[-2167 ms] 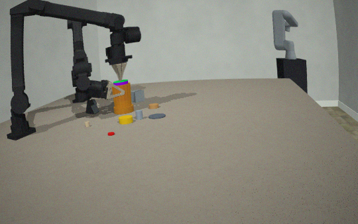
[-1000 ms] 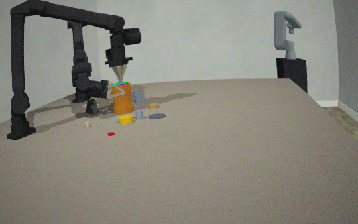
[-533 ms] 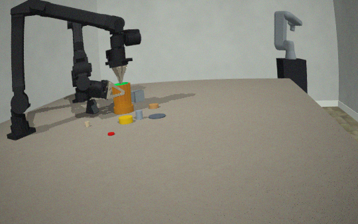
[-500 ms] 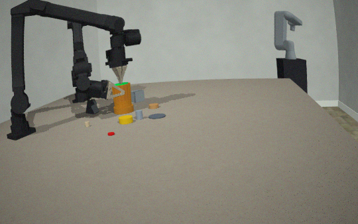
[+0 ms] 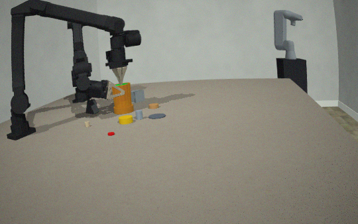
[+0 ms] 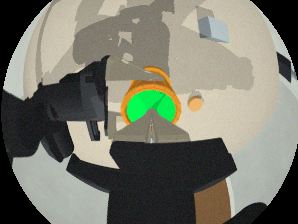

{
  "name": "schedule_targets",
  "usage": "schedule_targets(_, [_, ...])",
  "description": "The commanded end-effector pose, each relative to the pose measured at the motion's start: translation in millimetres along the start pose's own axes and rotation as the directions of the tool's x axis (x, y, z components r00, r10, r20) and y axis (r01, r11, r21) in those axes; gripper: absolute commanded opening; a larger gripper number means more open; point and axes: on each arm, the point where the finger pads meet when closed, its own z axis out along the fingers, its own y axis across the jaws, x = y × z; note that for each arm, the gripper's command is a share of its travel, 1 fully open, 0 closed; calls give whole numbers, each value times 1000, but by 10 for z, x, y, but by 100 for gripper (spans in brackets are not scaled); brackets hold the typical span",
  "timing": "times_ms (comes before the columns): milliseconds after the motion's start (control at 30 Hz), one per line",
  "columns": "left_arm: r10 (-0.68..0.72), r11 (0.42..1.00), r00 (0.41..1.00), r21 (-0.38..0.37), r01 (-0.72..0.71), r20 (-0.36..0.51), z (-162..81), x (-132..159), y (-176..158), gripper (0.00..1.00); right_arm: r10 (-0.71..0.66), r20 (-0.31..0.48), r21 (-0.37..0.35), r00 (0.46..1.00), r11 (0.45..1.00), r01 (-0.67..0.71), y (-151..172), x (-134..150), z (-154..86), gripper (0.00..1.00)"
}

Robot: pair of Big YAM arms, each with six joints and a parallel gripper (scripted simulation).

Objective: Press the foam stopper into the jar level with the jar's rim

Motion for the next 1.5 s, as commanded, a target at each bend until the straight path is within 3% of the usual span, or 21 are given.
schedule_targets(0, [20,1000,1000,-19,-20,-2,-83,112,158,64,-2,6,-52,1000,999,2,20,40,318,0])
schedule_targets(200, [20,1000,1000,-19,-20,-2,-83,112,158,64,-2,6,-54,1000,999,2,23,40,339,0])
schedule_targets(300, [20,1000,1000,-19,-20,-2,-83,112,158,64,-2,6,-72,1000,997,2,68,39,279,0])
schedule_targets(367, [20,1000,1000,-19,-20,-2,-83,112,158,64,-2,5,-26,1000,1000,2,-123,46,80,0])
schedule_targets(433, [20,1000,1000,-19,-20,-2,-83,112,158,64,0,5,-50,1000,999,1,-29,43,137,0])
schedule_targets(700, [20,1000,1000,-19,-20,-2,-83,112,158,64,-1,4,-28,1000,1000,1,-117,46,-82,0])
schedule_targets(800, [20,1000,1000,-19,-20,-2,-83,112,158,64,0,4,-49,1000,999,0,-29,18,-29,0])
schedule_targets(900, [20,1000,1000,-19,-20,-2,-83,112,158,64,-1,4,-16,1000,1000,1,-145,48,-207,0])
schedule_targets(967, [20,1000,1000,-19,-20,-2,-83,112,158,64,-1,4,-34,1000,999,1,-75,45,-167,0])
schedule_targets(1000, [20,1000,1000,-19,-20,-2,-83,112,158,64,-1,2,34,1000,999,1,-137,47,-491,0])
schedule_targets(1200, [20,1000,1000,-19,-20,-2,-83,112,158,64,-1,1,36,1000,999,1,-138,48,-599,0])
schedule_targets(1367, [20,1000,1000,-19,-20,-2,-83,112,158,64,0,2,2,1000,1000,0,-51,19,-517,0])
schedule_targets(1400, [20,1000,1000,-19,-20,-2,-83,112,158,64,-1,1,38,1000,999,1,-120,47,-685,0])
schedule_targets(1467, [20,1000,1000,-19,-20,-2,-83,112,158,64,-1,1,46,1000,999,1,-138,48,-756,0])
